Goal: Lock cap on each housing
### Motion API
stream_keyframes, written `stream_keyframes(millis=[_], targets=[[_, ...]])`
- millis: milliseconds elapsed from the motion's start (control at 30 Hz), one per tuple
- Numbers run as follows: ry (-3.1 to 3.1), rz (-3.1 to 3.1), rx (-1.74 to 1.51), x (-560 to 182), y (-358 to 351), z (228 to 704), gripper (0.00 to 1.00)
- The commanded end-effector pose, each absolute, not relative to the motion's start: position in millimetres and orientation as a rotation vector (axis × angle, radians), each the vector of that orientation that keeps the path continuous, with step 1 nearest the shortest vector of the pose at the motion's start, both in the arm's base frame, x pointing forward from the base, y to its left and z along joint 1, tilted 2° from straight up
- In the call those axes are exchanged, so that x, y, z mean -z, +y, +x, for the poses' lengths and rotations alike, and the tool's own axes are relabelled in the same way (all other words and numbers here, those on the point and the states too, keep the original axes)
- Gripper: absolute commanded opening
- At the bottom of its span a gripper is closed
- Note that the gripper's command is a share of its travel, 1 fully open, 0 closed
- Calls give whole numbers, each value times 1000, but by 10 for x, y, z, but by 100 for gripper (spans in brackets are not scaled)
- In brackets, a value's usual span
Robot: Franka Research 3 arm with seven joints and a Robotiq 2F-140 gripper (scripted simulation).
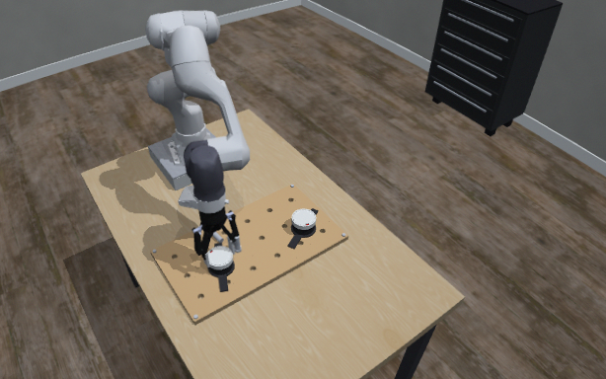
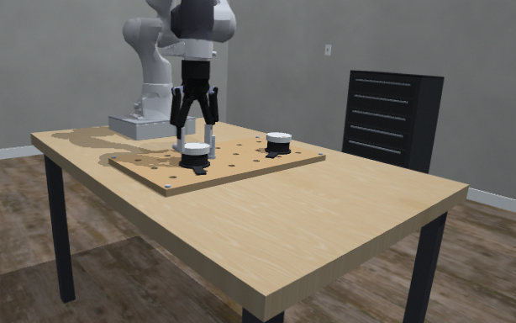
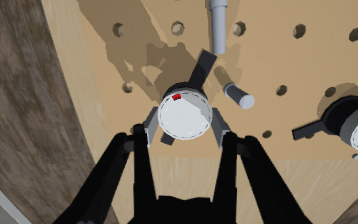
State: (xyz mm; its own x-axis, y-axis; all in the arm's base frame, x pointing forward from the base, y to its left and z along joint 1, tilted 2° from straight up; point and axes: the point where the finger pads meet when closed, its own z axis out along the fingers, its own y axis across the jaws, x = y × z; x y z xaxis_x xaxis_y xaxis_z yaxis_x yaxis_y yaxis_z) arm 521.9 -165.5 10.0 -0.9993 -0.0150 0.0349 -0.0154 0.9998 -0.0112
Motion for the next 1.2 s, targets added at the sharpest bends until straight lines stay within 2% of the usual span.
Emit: stream_keyframes(millis=[0,800,1167], targets=[[-3105,24,-14,-83,-1655,5209,10],[-3106,21,-14,-83,-1655,5209,10],[-3097,-240,-19,-82,-1655,5209,10]])
